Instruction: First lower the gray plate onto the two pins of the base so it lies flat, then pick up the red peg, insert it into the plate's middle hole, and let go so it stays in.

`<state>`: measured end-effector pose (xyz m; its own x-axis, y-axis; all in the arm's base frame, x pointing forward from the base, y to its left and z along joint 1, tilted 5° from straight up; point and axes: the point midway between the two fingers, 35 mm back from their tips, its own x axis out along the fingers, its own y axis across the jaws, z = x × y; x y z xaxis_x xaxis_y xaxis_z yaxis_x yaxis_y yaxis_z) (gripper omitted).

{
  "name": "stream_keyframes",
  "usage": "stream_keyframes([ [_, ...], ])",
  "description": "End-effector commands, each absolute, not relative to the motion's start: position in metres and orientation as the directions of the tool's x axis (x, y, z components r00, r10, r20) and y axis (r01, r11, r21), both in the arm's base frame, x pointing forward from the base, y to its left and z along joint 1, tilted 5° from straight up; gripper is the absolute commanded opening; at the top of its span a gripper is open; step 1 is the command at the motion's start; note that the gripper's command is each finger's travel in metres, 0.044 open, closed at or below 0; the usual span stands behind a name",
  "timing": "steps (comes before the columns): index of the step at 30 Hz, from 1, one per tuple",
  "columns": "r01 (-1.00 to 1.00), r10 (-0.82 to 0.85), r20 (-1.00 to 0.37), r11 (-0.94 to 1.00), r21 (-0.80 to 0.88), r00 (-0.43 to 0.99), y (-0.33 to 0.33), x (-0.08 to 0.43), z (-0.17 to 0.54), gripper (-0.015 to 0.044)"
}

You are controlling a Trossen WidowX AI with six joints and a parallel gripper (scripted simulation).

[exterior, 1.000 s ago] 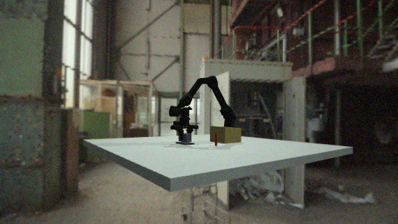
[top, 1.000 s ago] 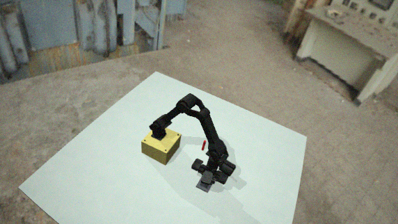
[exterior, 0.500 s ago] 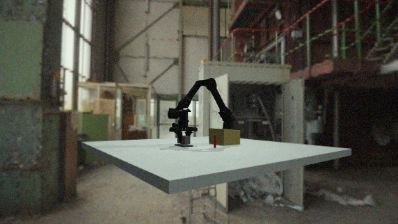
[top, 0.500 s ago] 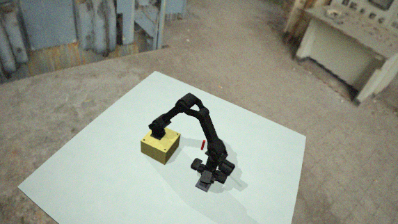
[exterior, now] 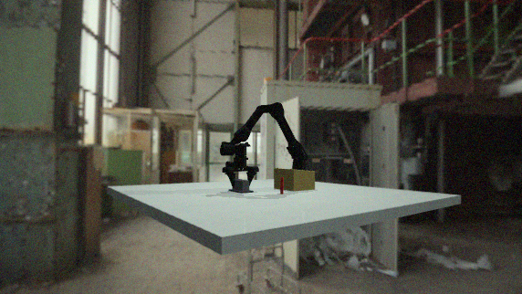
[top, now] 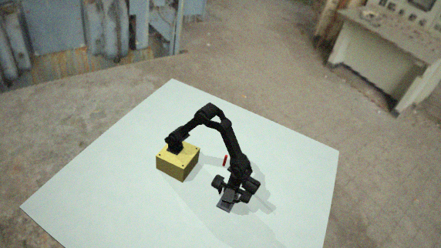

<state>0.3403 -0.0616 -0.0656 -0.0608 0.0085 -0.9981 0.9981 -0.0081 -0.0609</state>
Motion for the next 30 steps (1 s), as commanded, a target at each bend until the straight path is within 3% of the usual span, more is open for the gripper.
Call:
stream_keyframes([
  [1,0.999,0.006,-0.999,-0.007,-0.054,-0.054,-0.062,0.346,-0.044,0.044],
  [7,0.999,0.002,-0.999,-0.002,-0.053,-0.053,-0.062,0.349,0.049,0.044],
  [17,0.999,0.002,-0.999,0.004,-0.053,-0.053,-0.059,0.351,0.052,0.044],
  [22,0.984,0.007,-0.999,0.171,-0.05,-0.052,0.018,0.325,0.058,0.044],
  [30,0.887,0.016,-0.998,0.459,-0.047,-0.061,0.119,0.242,0.06,0.044],
])
